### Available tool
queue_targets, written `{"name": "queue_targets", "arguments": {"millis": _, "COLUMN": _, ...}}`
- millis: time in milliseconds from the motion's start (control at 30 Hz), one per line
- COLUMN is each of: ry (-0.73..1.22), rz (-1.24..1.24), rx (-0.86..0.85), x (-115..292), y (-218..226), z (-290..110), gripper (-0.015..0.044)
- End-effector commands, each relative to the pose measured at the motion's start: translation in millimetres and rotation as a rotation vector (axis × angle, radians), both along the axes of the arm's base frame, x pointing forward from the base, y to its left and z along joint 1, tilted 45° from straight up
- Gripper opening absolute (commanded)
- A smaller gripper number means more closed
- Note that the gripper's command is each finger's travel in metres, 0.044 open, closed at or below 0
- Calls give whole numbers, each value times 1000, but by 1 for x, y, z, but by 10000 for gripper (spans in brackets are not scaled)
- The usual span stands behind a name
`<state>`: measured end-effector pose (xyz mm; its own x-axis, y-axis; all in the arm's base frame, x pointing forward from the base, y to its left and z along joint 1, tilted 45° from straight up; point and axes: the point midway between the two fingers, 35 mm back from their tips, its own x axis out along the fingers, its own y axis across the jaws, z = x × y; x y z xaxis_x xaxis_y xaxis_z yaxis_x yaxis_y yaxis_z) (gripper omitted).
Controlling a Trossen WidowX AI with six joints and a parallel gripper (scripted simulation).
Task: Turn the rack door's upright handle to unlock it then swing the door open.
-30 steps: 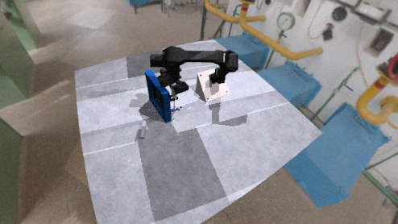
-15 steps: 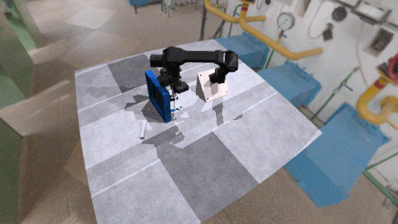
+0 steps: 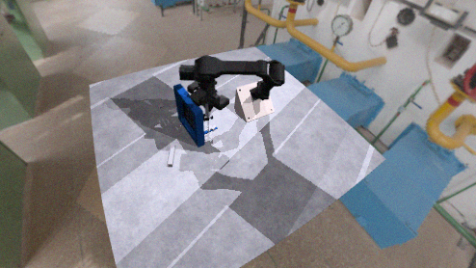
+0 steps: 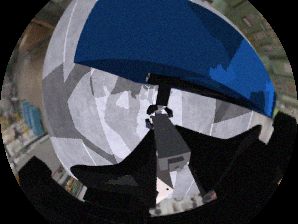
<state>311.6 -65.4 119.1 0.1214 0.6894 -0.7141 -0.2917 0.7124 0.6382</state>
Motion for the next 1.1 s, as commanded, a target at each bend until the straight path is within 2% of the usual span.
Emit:
{"name": "queue_targets", "arguments": {"millis": 0, "ry": -141, "rz": 148, "rx": -23, "x": 0, "y": 0, "z": 0, "gripper": 8}}
{"name": "queue_targets", "arguments": {"millis": 900, "ry": -1059, "rz": 1098, "rx": -184, "x": 0, "y": 0, "z": 0, "gripper": 8}}
{"name": "queue_targets", "arguments": {"millis": 1067, "ry": -1110, "rz": 1150, "rx": -193, "x": 0, "y": 0, "z": 0, "gripper": 8}}
